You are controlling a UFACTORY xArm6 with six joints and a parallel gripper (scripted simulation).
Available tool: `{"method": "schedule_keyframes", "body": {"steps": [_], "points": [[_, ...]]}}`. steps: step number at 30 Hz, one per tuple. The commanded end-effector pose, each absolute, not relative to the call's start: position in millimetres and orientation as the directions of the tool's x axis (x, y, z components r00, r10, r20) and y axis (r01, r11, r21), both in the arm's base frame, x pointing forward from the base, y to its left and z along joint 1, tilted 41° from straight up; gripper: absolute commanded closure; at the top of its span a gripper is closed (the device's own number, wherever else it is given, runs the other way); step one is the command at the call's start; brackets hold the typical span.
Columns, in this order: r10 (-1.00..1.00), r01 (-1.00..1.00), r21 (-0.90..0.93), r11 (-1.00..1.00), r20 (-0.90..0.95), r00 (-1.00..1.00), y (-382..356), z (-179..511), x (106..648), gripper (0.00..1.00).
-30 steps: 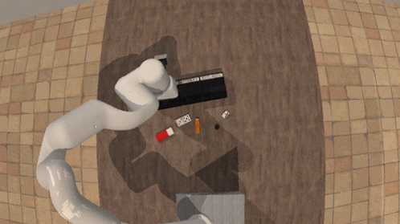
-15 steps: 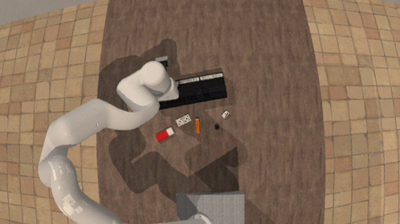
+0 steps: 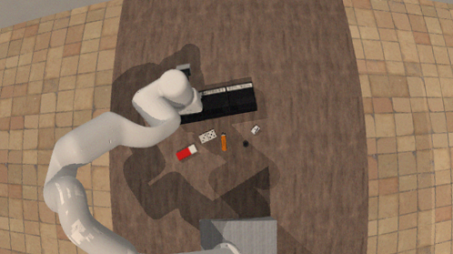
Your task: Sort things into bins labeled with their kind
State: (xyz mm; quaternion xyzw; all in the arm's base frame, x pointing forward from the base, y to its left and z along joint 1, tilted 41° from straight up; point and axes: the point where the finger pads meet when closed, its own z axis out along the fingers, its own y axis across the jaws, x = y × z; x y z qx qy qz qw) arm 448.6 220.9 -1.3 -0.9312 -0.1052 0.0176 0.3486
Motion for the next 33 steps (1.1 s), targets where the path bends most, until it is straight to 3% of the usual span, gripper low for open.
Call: {"method": "schedule_keyframes", "body": {"steps": [1,33], "points": [[0.207,0.184,-0.652,-0.735,0.044,0.977,220.4,-0.2,450.1,0.93],[0.207,0.184,-0.652,-0.735,0.044,0.977,215.2,5.8,450.9,0.93]]}}
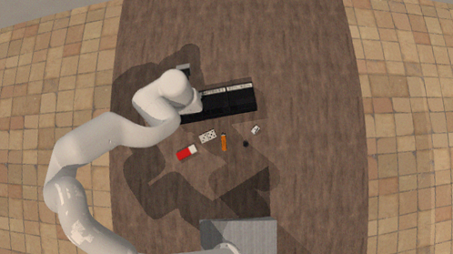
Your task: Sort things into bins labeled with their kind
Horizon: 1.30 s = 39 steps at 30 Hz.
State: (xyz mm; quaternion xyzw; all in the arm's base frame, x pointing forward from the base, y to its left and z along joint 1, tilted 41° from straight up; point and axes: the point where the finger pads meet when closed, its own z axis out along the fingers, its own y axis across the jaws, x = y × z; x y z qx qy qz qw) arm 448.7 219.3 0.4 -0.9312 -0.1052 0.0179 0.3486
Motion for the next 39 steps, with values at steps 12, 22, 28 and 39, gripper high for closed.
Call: {"method": "schedule_keyframes", "body": {"steps": [12,22,28,39], "points": [[0.207,0.184,-0.652,-0.735,0.044,0.977,206.6,15.9,452.3,0.93],[0.207,0.185,-0.652,-0.735,0.044,0.977,195.8,28.5,454.0,0.93],[0.207,0.185,-0.652,-0.735,0.044,0.977,185.5,40.7,455.7,0.93],[0.207,0.185,-0.652,-0.735,0.044,0.977,171.2,57.4,458.0,0.93]]}}
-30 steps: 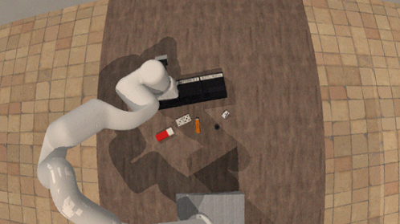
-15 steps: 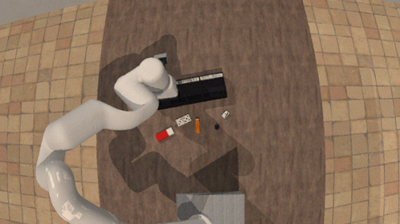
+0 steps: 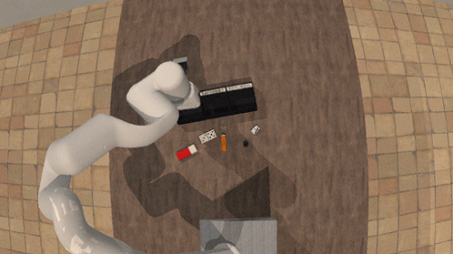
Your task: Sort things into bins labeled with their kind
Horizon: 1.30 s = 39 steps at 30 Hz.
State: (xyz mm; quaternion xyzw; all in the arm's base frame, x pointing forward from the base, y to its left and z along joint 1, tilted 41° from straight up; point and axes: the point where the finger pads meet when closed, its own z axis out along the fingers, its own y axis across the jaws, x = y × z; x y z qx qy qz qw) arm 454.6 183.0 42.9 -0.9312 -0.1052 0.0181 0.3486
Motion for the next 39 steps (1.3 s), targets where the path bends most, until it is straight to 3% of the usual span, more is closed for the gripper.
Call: {"method": "schedule_keyframes", "body": {"steps": [1,16,31,32,39], "points": [[0.207,0.185,-0.652,-0.735,0.044,0.977,165.8,63.7,458.9,0.93],[0.207,0.185,-0.652,-0.736,0.044,0.977,101.4,139.1,469.3,0.93],[0.207,0.185,-0.652,-0.736,0.044,0.977,101.4,139.1,469.3,0.93],[0.170,0.136,-0.653,-0.745,0.011,0.985,99.2,131.9,465.8,0.70],[0.015,-0.068,-0.642,-0.764,-0.122,0.992,88.4,95.6,448.2,0.70]]}}
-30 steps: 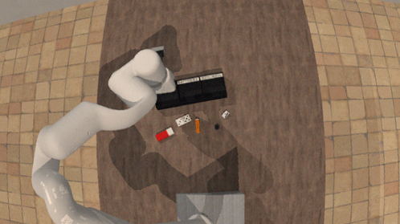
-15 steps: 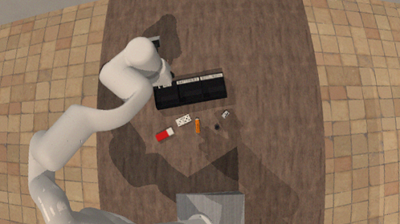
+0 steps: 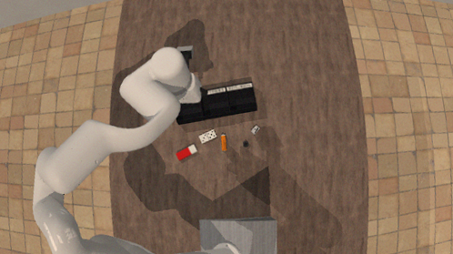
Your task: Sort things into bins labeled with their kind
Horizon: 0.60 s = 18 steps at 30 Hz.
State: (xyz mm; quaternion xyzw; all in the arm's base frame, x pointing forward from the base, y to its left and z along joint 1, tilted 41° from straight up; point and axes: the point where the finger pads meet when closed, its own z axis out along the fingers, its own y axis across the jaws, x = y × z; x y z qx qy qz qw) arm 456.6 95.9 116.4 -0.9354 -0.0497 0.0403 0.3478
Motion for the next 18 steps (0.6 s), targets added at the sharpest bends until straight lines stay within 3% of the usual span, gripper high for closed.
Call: {"method": "schedule_keyframes", "body": {"steps": [1,18], "points": [[-0.001,-0.089,-0.639,-0.764,-0.137,0.991,86.3,88.4,444.6,0.70],[-0.301,-0.477,-0.530,-0.701,-0.386,0.872,53.9,-20.4,391.7,0.70]]}}
